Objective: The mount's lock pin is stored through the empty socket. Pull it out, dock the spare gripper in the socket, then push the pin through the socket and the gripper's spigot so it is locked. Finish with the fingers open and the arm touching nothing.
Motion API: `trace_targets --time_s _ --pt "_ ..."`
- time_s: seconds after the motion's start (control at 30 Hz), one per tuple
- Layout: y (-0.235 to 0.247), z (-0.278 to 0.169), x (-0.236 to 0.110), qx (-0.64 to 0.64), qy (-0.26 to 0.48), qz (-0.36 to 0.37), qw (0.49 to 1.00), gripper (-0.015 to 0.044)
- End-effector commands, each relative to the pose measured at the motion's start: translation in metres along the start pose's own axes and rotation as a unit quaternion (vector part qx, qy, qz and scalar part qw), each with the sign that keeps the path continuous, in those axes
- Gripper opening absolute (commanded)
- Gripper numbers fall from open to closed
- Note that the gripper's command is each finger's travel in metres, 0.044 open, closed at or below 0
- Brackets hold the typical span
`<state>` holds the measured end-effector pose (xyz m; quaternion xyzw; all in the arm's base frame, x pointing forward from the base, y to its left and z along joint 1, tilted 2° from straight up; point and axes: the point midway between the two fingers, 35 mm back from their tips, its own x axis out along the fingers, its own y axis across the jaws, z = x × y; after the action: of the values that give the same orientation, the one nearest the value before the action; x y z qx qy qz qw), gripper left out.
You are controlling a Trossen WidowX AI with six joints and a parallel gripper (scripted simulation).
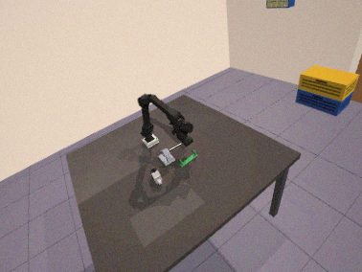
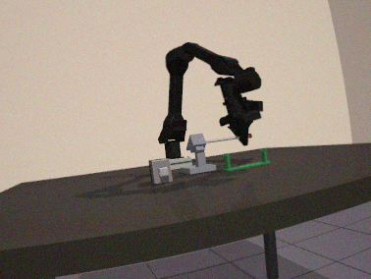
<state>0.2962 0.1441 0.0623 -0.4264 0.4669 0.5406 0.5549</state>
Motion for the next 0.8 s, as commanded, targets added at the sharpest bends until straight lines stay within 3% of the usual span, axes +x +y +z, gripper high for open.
trace_targets --time_s 0.0,0.77 --pt "-0.001 0.005 -0.002 0.001 0.0 -0.001 1.0 0.0" --pt "-0.001 0.022 -0.004 0.002 0.002 0.006 1.0 0.0"
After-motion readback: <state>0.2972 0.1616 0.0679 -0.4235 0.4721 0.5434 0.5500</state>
